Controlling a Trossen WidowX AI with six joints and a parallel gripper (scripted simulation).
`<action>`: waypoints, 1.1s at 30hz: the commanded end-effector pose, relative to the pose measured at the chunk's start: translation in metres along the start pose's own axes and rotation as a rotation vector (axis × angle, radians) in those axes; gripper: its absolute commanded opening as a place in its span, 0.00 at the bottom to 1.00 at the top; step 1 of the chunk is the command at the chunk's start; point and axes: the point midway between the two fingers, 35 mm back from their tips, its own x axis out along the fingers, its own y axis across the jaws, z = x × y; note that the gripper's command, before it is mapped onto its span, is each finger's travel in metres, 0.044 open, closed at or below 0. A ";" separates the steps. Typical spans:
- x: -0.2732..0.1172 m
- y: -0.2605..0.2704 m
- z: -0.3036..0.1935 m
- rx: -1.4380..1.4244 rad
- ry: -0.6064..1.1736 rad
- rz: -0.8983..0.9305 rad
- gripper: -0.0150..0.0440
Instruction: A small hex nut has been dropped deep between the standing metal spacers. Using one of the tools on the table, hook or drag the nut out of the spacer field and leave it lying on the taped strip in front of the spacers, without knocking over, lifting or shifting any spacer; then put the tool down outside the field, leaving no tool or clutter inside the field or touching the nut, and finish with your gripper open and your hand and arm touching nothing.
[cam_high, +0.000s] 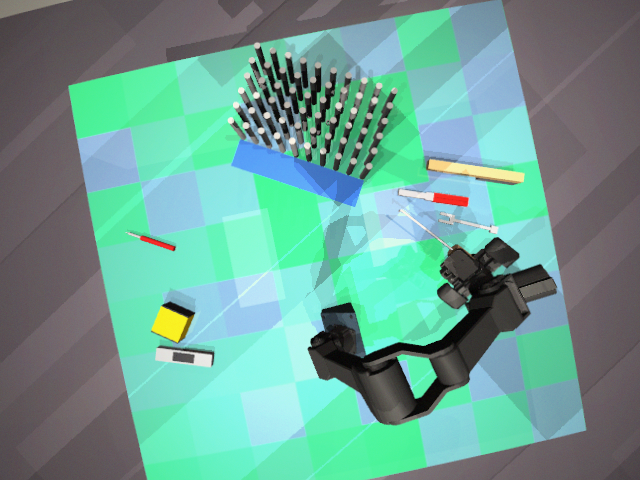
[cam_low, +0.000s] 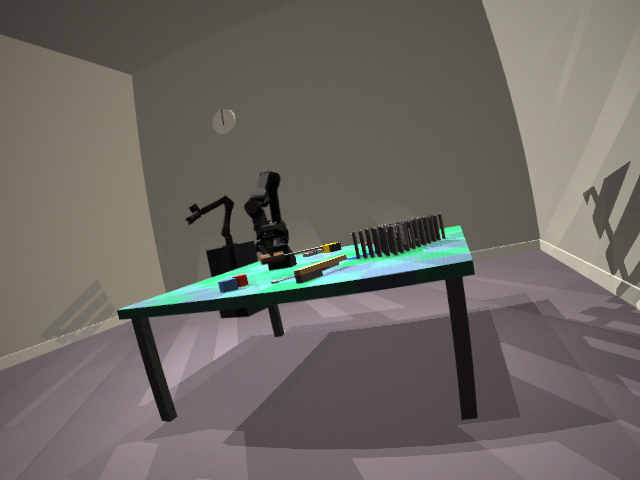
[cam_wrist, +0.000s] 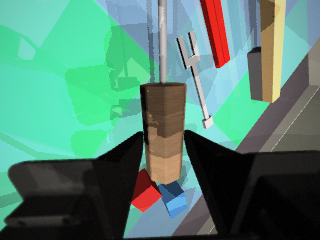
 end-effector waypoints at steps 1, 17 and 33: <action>-0.002 0.012 0.005 0.062 0.026 0.000 0.25; 0.004 0.025 0.009 0.121 0.050 -0.008 0.25; 0.029 0.034 0.009 0.117 0.050 -0.012 0.25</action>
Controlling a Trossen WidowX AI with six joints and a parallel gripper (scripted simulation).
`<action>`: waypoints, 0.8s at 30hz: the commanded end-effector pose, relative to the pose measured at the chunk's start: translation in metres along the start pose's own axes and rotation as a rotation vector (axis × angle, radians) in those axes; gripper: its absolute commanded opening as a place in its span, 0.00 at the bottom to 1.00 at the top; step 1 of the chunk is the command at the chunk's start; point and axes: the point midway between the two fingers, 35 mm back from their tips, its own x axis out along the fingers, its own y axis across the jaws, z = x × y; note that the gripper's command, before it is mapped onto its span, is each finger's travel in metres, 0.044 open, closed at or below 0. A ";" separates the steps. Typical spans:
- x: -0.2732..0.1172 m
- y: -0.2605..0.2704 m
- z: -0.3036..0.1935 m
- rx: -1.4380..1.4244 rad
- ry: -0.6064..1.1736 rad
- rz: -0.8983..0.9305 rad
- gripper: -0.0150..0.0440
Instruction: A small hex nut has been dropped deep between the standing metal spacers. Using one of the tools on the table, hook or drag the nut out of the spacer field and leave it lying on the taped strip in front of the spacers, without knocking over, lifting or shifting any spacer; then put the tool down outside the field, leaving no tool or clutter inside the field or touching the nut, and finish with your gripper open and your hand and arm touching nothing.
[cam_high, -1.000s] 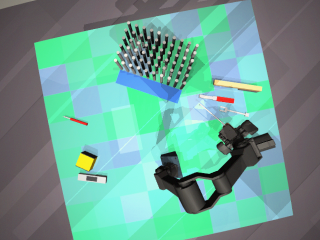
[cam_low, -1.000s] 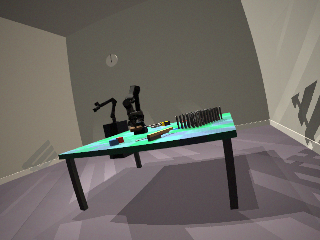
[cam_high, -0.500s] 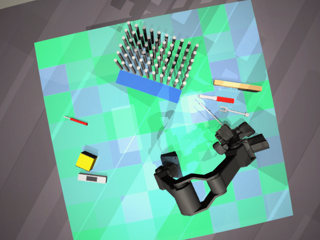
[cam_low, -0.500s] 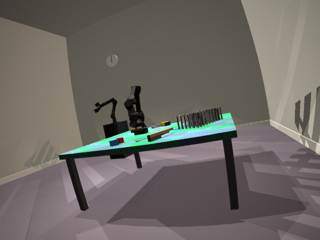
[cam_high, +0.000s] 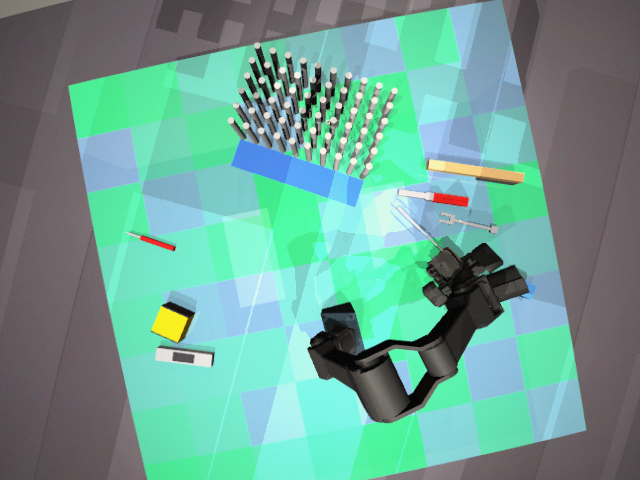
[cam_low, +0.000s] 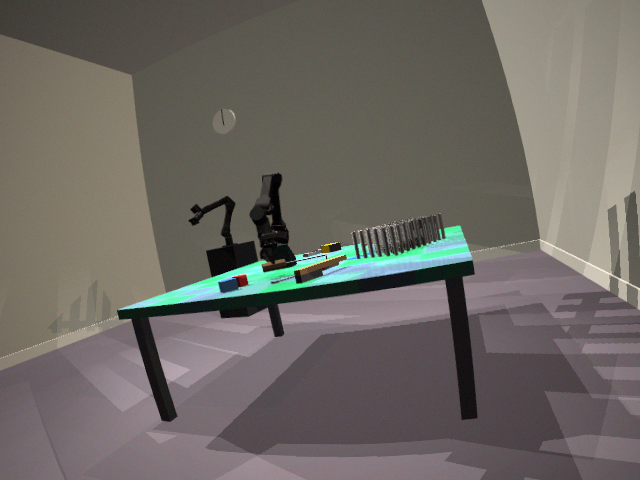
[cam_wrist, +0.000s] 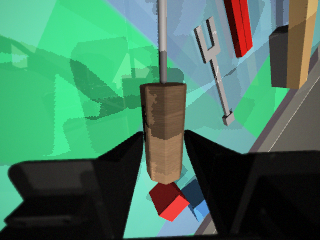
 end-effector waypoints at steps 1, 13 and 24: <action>0.008 0.005 0.001 0.005 -0.003 0.004 0.25; 0.025 0.013 0.001 -0.002 0.002 -0.001 0.25; 0.025 0.010 0.001 -0.007 0.003 -0.012 0.43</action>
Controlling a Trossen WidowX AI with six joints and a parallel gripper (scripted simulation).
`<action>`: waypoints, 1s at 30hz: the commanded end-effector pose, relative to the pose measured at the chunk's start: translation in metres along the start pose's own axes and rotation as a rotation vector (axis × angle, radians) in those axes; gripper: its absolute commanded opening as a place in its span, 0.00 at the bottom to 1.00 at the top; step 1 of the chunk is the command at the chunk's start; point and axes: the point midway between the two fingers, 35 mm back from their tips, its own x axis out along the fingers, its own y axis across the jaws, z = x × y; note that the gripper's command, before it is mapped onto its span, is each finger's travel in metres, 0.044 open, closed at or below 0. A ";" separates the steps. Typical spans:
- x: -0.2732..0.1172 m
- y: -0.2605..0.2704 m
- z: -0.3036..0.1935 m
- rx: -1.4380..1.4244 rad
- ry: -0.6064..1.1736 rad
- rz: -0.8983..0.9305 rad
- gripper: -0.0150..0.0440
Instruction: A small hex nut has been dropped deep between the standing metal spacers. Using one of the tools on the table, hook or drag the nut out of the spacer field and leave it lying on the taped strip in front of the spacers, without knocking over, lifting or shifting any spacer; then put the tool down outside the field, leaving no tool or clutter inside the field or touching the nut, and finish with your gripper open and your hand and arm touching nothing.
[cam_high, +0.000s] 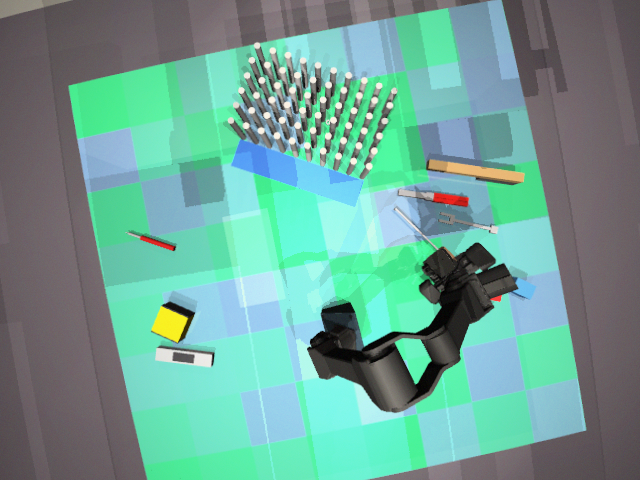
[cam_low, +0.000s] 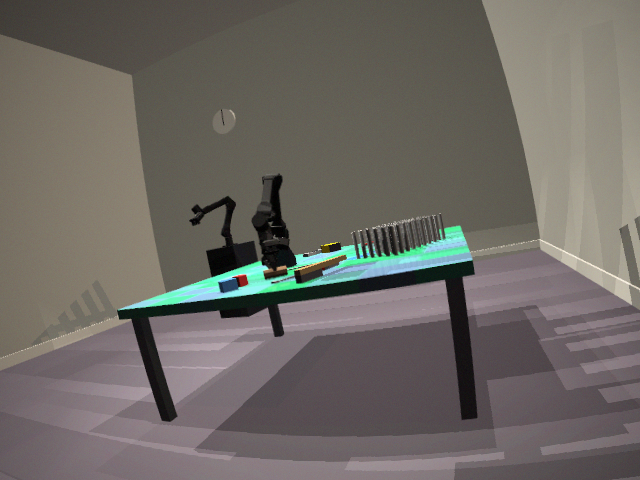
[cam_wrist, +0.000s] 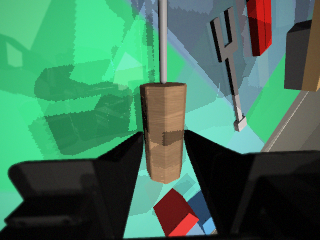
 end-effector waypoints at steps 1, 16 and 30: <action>0.000 0.000 0.000 -0.001 0.000 0.001 0.48; -0.022 -0.014 -0.002 0.019 0.002 -0.008 1.00; -0.063 -0.031 -0.002 0.000 0.001 -0.001 1.00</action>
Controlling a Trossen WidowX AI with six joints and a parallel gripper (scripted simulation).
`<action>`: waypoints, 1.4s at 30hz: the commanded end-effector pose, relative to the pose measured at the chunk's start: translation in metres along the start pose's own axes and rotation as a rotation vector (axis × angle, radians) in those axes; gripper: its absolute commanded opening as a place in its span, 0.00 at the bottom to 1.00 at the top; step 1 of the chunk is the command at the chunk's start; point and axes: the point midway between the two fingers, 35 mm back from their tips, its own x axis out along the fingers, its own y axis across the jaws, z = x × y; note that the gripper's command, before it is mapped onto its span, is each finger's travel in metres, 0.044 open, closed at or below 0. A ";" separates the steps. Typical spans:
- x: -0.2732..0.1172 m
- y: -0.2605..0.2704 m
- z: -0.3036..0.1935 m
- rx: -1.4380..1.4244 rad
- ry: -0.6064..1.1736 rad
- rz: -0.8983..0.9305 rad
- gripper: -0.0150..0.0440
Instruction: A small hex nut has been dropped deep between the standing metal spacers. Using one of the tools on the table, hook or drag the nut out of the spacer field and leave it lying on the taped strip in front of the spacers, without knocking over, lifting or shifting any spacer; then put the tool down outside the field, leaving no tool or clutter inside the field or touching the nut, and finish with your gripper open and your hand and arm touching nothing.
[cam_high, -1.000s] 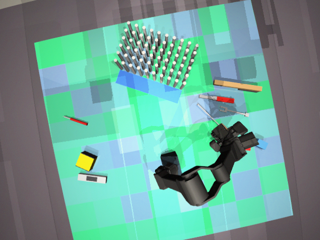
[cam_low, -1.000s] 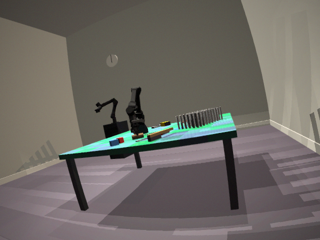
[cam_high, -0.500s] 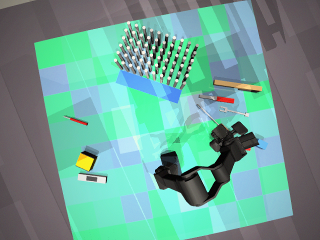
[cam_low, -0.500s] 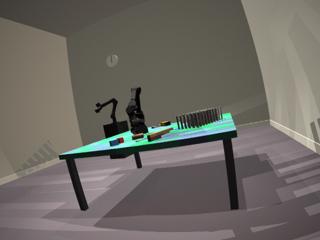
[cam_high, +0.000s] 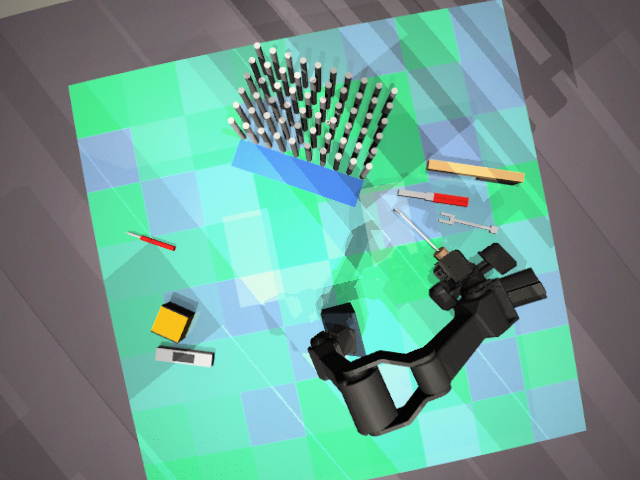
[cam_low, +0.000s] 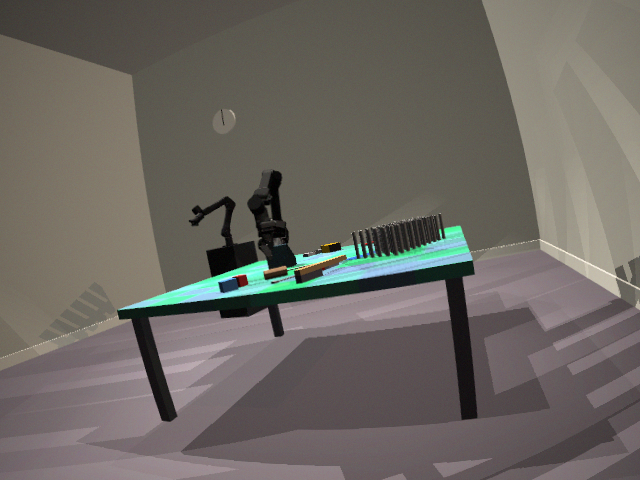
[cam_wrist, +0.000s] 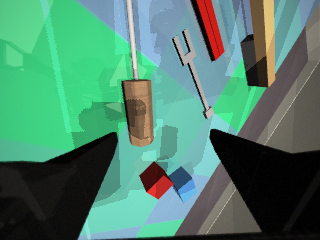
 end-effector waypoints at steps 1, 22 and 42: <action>-0.001 0.000 -0.001 -0.004 0.005 0.003 1.00; 0.002 -0.001 -0.004 0.592 -0.055 0.068 1.00; 0.006 -0.002 -0.010 2.262 0.000 0.431 1.00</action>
